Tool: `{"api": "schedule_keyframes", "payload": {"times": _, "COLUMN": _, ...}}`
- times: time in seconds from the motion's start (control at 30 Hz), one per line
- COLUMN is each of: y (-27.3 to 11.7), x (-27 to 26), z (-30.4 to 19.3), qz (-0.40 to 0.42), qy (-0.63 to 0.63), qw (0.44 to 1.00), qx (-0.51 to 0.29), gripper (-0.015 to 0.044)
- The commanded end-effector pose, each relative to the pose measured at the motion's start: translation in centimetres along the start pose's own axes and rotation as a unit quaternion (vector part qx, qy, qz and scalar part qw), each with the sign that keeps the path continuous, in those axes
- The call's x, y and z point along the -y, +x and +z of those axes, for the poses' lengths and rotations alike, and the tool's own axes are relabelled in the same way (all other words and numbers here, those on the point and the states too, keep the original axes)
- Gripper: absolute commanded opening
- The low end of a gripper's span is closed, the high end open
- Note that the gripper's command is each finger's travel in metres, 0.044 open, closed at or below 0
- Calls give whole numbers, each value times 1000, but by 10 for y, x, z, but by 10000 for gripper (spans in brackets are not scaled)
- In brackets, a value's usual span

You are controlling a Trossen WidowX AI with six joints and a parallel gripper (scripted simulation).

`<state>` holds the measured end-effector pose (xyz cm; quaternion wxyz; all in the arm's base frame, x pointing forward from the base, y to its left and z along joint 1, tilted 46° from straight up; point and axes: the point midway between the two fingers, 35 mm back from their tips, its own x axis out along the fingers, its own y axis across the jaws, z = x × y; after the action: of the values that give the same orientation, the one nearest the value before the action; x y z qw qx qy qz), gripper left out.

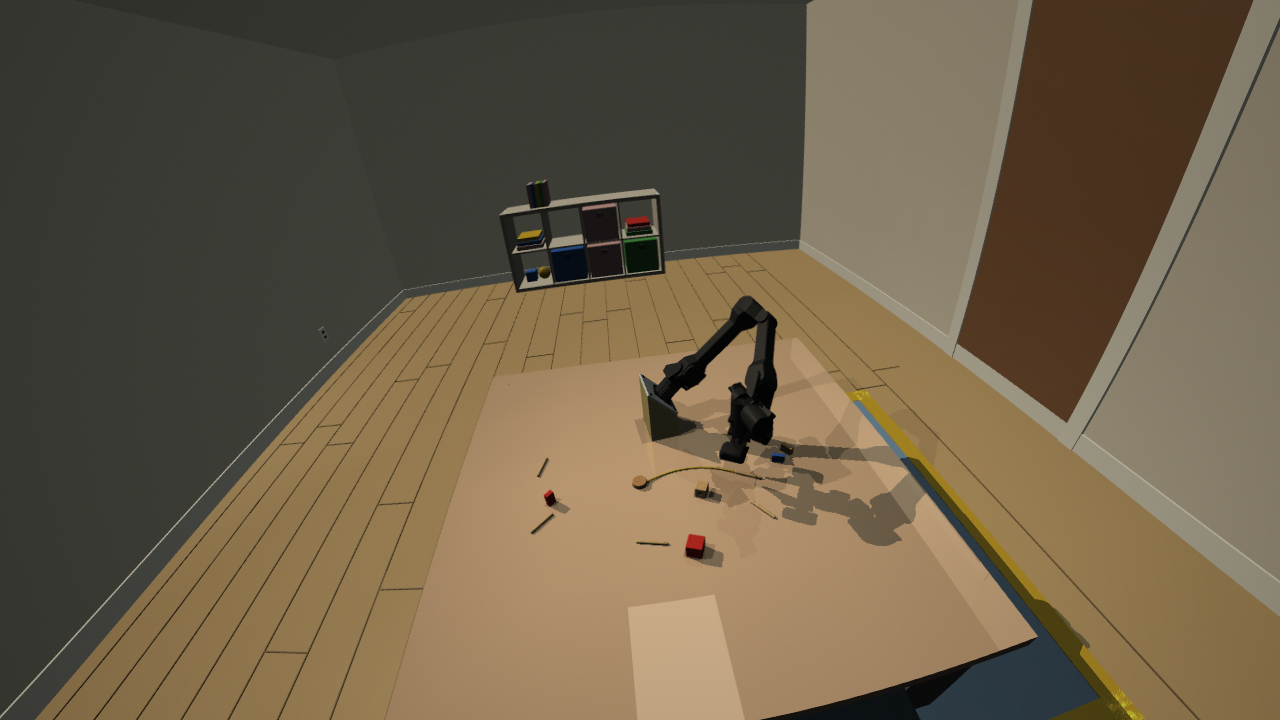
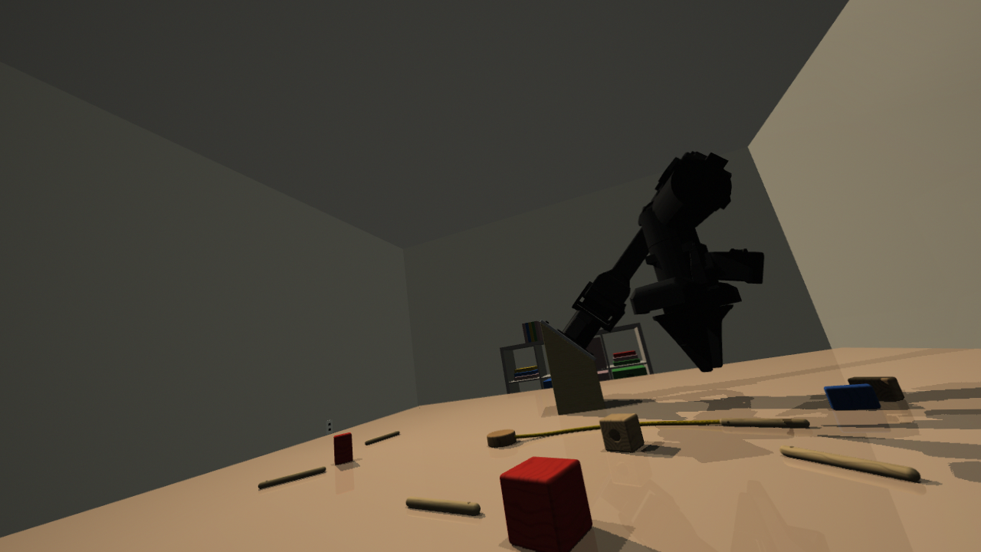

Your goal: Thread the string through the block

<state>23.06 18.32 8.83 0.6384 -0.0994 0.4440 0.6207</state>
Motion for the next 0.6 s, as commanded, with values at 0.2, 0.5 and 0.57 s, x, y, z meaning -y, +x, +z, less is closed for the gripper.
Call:
{"api": "schedule_keyframes", "payload": {"times": 0.2, "y": 0, "x": -1, "z": 0, "qz": 2, "qy": 3, "qw": 1000, "qx": 0, "gripper": 124}}
{"api": "schedule_keyframes", "payload": {"times": 0.5, "y": 12, "x": 0, "z": 0, "qz": 1, "qy": 3, "qw": 1000, "qx": -1, "gripper": 124}}
{"api": "schedule_keyframes", "payload": {"times": 0.57, "y": 16, "x": 1, "z": 0, "qz": 1, "qy": 3, "qw": 1000, "qx": -1, "gripper": 124}}
